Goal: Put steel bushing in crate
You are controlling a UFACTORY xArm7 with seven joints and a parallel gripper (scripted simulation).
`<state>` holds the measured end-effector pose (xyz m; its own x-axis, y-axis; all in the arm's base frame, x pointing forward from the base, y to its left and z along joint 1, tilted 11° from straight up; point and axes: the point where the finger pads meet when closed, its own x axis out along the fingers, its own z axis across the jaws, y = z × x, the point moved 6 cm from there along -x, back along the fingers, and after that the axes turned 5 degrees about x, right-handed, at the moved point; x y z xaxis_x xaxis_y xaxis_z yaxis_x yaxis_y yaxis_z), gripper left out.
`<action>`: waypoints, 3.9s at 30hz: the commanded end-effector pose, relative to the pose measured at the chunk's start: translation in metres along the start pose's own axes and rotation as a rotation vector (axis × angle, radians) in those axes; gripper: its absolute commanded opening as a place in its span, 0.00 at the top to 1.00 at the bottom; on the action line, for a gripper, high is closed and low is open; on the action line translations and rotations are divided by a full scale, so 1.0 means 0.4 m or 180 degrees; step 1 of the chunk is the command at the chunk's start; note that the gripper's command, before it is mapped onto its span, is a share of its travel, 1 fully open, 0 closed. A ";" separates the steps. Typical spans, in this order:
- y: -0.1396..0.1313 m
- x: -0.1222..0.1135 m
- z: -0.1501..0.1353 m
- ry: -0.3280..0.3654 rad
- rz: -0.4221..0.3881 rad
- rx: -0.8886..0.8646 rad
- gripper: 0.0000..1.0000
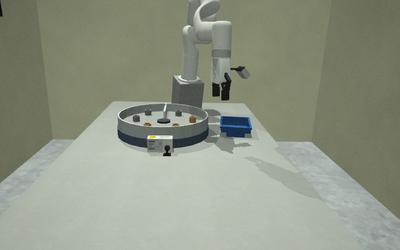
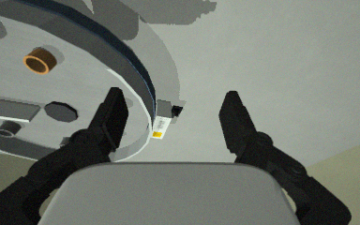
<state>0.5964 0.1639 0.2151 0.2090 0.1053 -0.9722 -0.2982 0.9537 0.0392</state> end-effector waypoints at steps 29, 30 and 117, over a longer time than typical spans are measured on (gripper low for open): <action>-0.182 -0.020 -0.134 0.0053 -0.0085 0.0113 0.00; -0.197 -0.021 -0.148 0.0058 -0.0091 0.0126 0.00; -0.520 -0.042 -0.929 0.0125 -0.0075 0.0932 0.88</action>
<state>0.3079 -0.1405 0.1363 0.1715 0.0782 -0.9821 -0.0114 0.9969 0.0774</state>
